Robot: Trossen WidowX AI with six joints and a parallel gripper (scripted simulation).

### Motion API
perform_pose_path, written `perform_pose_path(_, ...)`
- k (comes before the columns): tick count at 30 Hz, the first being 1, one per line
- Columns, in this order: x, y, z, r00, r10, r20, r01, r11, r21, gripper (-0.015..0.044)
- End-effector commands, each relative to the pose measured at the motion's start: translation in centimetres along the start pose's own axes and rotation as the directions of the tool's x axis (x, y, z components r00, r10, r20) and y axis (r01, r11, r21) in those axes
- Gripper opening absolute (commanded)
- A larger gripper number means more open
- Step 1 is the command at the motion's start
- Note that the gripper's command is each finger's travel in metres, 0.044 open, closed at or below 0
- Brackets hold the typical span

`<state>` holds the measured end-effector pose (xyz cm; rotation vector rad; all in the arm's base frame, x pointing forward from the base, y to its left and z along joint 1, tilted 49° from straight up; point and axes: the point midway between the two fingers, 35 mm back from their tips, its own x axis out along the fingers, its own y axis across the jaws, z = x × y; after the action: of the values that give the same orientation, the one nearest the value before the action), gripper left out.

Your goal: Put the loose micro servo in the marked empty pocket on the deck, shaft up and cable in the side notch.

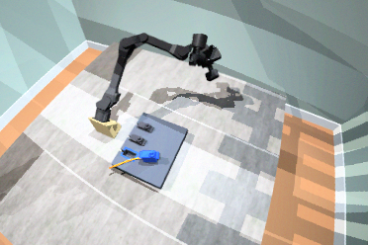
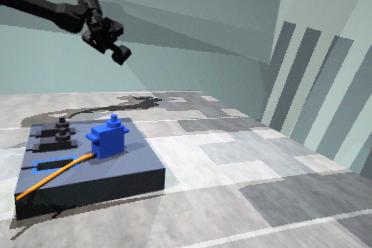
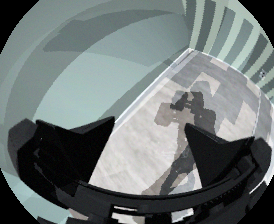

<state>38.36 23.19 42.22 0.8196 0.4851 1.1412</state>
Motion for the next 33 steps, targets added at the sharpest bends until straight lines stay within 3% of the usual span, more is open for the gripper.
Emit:
perform_pose_path(1,-1.8,-6.8,0.5,0.986,-0.164,0.012,0.164,0.986,-0.030,0.0440)
perform_pose_path(9,-6.9,-17.2,-0.1,0.910,-0.414,-0.023,0.411,0.908,-0.080,0.0440)
perform_pose_path(19,-16.5,-28.3,-4.3,0.748,-0.639,-0.181,0.625,0.769,-0.133,0.0440)
perform_pose_path(26,-24.0,-32.9,-9.4,0.643,-0.679,-0.353,0.672,0.722,-0.165,0.0440)
perform_pose_path(33,-30.6,-34.8,-14.9,0.590,-0.620,-0.518,0.646,0.747,-0.158,0.0440)
